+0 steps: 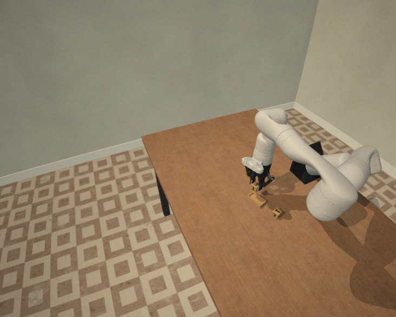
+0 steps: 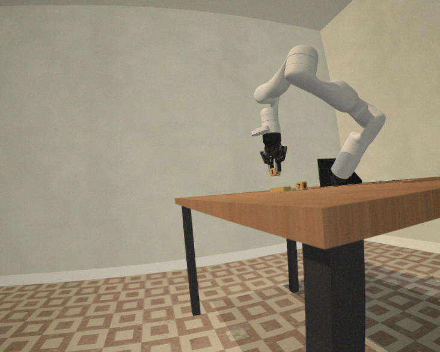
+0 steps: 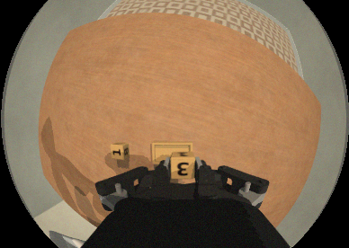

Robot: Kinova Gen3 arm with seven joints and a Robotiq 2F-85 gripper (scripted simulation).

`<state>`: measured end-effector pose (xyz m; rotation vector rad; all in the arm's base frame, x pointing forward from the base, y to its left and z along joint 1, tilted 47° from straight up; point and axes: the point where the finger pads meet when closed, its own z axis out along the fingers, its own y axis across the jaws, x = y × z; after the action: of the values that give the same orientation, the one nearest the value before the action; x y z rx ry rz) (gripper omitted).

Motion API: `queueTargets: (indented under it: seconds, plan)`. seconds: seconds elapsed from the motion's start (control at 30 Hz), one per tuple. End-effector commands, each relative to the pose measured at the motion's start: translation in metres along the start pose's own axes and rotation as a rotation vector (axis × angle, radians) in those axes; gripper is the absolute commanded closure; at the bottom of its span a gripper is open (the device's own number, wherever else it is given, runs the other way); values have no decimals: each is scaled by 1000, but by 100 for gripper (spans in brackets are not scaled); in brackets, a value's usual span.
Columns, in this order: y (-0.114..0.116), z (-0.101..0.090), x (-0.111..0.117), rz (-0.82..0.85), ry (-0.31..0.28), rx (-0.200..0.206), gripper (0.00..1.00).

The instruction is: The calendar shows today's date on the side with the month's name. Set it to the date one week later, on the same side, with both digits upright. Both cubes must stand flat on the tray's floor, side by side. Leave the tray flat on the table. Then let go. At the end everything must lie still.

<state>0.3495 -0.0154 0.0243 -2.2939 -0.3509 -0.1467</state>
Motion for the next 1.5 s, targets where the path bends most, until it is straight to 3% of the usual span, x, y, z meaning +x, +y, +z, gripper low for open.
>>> queueTargets:
  seconds: [0.0,0.27,1.47]
  plan:
    - [-1,9,-2,2,-7,4,74]
    - [-1,19,-2,2,-7,4,74]
    - [-1,19,-2,2,-7,4,74]
